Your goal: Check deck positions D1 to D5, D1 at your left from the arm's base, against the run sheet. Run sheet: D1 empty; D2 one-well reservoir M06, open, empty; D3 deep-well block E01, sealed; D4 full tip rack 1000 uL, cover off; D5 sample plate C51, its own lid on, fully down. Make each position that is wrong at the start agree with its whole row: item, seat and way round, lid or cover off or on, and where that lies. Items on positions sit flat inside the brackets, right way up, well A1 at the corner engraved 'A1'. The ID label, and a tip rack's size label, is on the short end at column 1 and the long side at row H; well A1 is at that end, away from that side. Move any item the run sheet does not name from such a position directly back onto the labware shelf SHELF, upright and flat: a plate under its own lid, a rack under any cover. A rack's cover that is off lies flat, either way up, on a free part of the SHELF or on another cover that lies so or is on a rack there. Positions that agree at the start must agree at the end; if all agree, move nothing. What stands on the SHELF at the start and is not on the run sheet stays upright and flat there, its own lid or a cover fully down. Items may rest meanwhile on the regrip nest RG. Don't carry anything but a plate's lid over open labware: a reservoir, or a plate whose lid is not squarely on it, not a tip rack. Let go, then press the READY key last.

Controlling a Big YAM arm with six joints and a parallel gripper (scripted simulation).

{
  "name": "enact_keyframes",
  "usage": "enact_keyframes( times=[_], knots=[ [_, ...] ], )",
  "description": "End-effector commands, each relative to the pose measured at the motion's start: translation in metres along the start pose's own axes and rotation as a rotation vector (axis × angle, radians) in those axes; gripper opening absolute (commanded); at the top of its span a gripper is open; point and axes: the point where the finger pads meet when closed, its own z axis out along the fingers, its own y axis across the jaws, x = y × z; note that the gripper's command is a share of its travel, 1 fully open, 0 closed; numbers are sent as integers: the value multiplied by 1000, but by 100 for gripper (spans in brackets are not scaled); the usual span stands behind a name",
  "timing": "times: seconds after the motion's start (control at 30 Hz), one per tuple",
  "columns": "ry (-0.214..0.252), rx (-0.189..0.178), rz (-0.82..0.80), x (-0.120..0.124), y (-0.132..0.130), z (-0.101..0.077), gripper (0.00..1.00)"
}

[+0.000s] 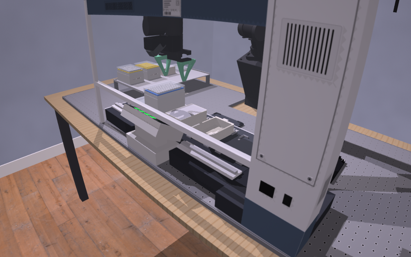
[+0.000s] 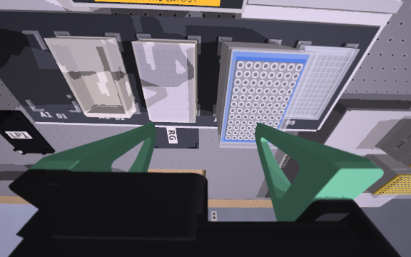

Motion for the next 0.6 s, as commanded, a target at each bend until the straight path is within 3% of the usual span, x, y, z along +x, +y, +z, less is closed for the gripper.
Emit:
enact_keyframes(
  times=[0.0, 0.37, 0.57],
  knots=[
    [-42, 2, 31, -6, 16, -10, 100],
    [-40, -4, 33, -7, 61, -10, 100],
    [-39, -2, 32, -14, 56, -11, 100]
  ],
)
